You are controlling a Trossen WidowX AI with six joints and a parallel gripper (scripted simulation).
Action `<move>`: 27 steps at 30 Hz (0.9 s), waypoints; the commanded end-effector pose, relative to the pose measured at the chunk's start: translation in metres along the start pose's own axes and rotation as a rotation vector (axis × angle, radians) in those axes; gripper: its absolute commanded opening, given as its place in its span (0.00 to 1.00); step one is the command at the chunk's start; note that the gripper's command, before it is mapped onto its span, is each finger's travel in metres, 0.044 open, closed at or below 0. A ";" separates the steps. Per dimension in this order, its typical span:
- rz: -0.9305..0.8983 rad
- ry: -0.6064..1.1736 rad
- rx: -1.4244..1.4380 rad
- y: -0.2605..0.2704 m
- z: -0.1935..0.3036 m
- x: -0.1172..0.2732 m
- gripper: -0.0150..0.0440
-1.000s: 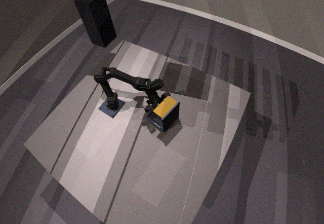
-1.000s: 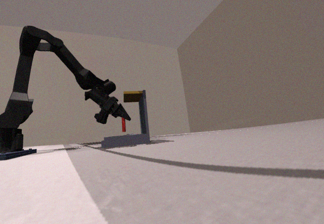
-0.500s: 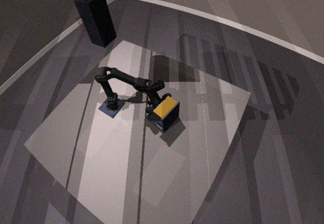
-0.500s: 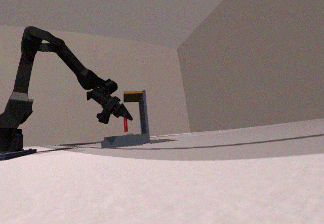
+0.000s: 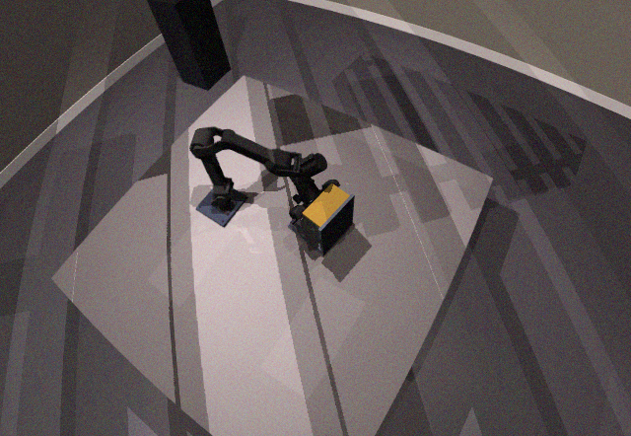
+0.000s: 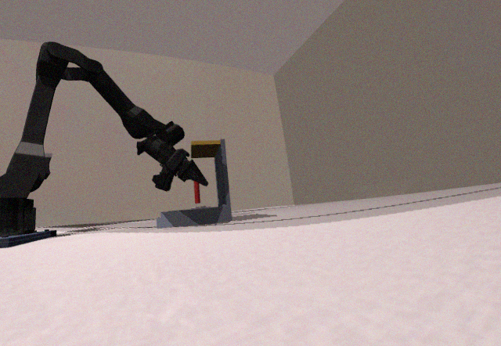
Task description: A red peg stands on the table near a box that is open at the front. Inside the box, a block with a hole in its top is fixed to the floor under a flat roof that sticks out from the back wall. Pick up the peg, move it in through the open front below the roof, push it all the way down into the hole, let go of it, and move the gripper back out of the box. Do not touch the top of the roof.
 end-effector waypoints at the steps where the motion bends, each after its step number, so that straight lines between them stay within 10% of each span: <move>1: 0.005 0.000 0.003 -0.002 0.002 -0.001 0.25; 27: 0.006 0.000 0.003 -0.006 -0.001 -0.010 0.25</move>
Point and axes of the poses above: the point midway between the two fingers, 35 mm back from their tips, its own x axis back along the fingers, its own y axis across the jaws, z = x × y, the point moved 6 cm from there along x, back along the fingers, and after that the axes turned 13 degrees about -x, right-handed, at the moved point
